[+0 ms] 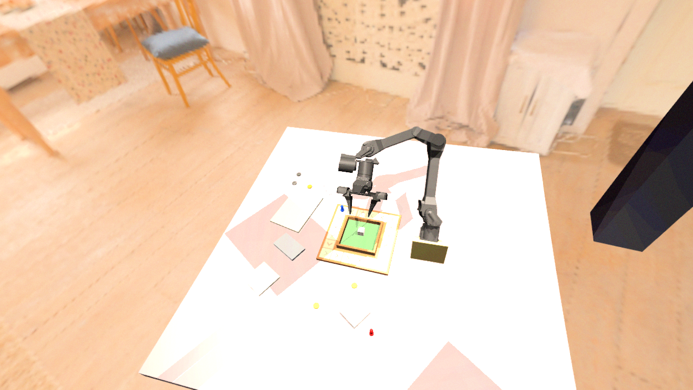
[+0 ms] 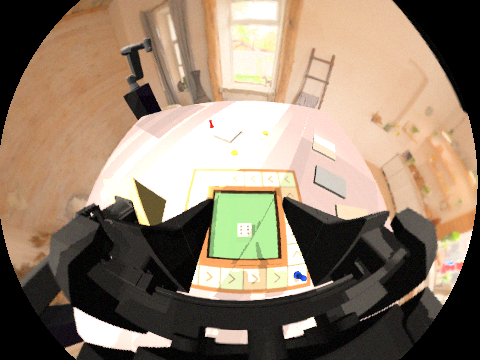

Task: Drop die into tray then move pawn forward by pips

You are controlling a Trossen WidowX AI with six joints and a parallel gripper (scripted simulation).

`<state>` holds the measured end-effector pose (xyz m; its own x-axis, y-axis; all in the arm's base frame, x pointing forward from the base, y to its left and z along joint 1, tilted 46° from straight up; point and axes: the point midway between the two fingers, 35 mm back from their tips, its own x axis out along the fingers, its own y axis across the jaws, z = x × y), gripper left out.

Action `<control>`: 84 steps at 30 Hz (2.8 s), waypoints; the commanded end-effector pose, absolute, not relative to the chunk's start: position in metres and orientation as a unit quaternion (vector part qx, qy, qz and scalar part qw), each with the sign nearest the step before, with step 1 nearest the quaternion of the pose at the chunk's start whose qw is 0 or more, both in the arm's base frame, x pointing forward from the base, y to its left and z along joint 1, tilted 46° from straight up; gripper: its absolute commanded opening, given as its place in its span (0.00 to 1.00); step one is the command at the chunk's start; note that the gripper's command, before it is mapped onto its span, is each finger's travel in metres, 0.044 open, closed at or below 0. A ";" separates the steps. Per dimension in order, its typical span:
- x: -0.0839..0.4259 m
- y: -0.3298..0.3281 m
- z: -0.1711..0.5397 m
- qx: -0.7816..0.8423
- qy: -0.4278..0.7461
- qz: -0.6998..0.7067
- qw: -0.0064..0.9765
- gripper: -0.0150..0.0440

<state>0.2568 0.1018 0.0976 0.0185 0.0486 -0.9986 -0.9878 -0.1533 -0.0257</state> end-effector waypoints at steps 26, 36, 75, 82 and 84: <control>0.346 0.038 0.103 -0.563 0.659 0.068 0.494 0.59; 0.379 0.007 0.126 -0.502 0.657 -0.044 0.560 0.59; 0.387 -0.031 0.088 -0.503 0.657 -0.045 0.560 0.36; 0.387 -0.031 0.088 -0.503 0.657 -0.045 0.560 0.28; 0.387 -0.031 0.088 -0.503 0.657 -0.045 0.560 0.25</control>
<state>0.3877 -0.0307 0.0889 0.1347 -0.7073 -0.6940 -0.6073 0.4945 -0.6218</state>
